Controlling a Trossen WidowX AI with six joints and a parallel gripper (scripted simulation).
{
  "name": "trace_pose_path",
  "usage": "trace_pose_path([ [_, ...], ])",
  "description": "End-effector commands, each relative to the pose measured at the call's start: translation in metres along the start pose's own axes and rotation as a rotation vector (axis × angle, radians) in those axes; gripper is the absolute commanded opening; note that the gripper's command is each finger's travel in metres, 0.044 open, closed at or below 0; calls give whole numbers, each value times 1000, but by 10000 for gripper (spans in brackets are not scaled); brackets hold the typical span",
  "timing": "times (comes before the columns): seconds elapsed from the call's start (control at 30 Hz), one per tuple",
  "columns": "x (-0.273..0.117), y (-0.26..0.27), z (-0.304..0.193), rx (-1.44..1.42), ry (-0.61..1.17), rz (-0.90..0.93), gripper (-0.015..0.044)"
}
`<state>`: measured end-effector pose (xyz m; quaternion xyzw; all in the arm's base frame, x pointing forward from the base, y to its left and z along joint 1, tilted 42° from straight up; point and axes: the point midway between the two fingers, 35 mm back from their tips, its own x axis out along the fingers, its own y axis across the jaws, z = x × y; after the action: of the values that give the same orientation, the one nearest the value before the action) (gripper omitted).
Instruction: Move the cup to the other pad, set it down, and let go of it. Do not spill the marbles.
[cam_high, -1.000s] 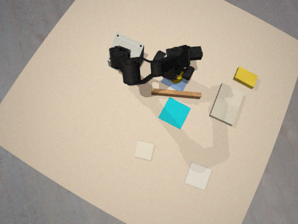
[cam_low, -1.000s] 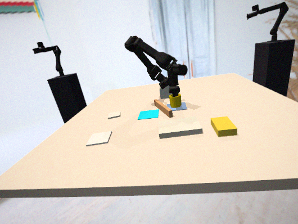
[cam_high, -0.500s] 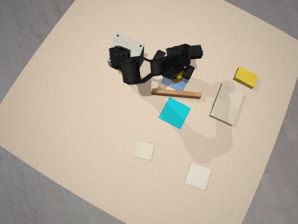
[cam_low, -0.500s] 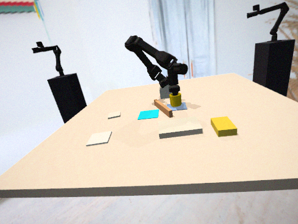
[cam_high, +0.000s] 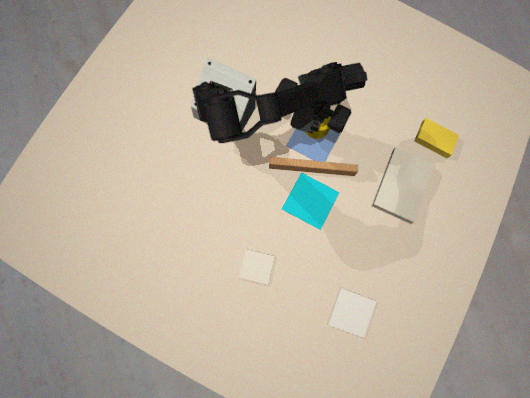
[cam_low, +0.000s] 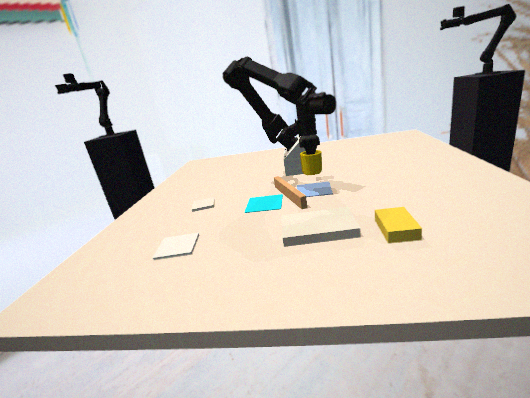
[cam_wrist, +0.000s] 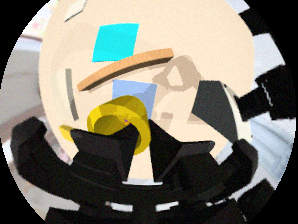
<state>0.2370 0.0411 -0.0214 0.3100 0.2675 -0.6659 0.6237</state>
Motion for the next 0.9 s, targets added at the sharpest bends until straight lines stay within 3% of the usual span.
trace_pose_path([
  [0.0, -9, 0, 0, 10, 7, 1, 0],
  [0.87, -6, 7, 14, 5, 4, 2, 0],
])
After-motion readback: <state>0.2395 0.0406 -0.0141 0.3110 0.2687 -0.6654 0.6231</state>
